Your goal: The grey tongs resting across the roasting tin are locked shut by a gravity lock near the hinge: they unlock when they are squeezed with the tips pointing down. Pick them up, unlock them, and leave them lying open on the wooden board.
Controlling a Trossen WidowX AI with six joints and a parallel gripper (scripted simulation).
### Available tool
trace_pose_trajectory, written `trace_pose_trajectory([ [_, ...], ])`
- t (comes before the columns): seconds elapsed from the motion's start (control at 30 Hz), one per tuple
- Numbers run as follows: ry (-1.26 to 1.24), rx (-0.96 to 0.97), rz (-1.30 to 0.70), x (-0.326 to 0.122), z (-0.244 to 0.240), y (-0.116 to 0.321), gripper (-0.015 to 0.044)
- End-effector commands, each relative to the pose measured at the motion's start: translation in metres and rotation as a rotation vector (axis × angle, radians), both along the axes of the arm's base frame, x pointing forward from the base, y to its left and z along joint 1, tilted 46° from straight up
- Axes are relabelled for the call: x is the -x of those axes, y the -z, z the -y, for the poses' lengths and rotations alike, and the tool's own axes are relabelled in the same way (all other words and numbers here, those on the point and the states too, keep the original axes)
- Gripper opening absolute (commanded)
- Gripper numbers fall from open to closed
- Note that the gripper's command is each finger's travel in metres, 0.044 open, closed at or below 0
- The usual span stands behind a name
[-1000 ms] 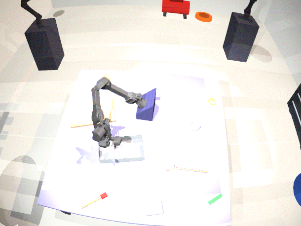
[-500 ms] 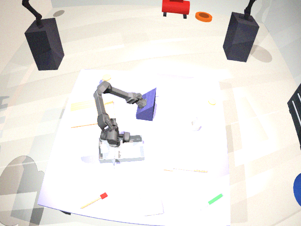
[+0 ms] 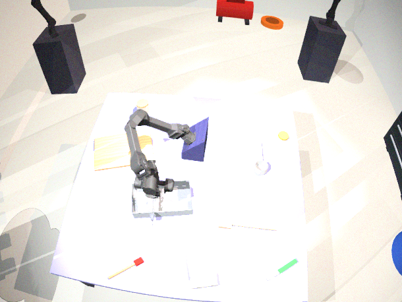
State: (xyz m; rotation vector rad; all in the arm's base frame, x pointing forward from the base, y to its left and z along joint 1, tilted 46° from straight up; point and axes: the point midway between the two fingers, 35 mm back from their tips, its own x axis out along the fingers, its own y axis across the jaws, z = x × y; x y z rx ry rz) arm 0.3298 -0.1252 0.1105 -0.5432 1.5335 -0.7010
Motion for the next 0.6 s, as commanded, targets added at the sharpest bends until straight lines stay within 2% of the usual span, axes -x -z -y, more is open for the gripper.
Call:
trace_pose_trajectory([
  [0.0, -0.003, 0.002, -0.011, 0.002, 0.005, 0.006, 0.0440],
  [0.57, -0.003, 0.003, -0.011, 0.004, 0.025, 0.025, 0.0440],
])
